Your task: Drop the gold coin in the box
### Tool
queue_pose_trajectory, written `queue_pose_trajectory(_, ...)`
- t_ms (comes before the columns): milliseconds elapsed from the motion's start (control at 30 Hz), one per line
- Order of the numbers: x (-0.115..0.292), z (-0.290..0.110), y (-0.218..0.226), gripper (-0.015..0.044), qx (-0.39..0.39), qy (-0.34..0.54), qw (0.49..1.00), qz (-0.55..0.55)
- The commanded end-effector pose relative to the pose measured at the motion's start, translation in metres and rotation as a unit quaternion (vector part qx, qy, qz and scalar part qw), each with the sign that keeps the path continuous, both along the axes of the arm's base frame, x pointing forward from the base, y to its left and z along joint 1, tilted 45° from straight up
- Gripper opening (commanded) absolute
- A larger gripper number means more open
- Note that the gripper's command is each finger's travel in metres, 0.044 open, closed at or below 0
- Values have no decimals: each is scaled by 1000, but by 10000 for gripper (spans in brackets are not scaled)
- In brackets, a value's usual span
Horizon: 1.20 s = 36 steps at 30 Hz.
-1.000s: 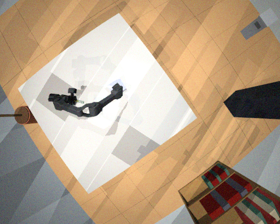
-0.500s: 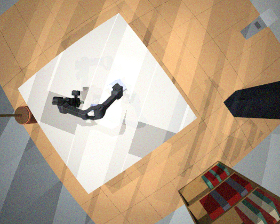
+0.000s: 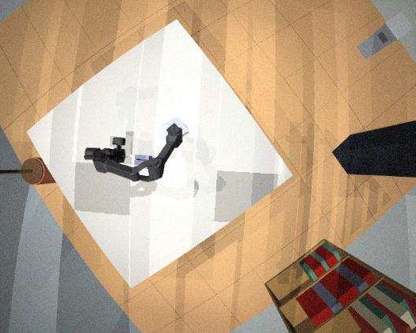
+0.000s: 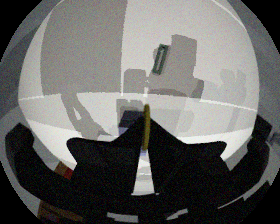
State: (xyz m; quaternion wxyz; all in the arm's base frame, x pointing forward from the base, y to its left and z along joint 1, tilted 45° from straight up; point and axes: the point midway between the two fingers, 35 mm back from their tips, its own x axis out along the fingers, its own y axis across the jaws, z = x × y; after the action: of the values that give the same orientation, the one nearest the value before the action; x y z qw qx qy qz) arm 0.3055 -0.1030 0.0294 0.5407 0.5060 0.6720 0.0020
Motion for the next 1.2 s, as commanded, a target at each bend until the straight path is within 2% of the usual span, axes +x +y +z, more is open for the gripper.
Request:
queue_pose_trajectory(0, -6, 6, 9, 0, 3, 1, 1000, -3)
queue_pose_trajectory(933, -51, 33, 58, 0, 6, 3, 1000, -3)
queue_pose_trajectory(1167, -48, 32, 54, 0, 3, 2, 1000, 0)
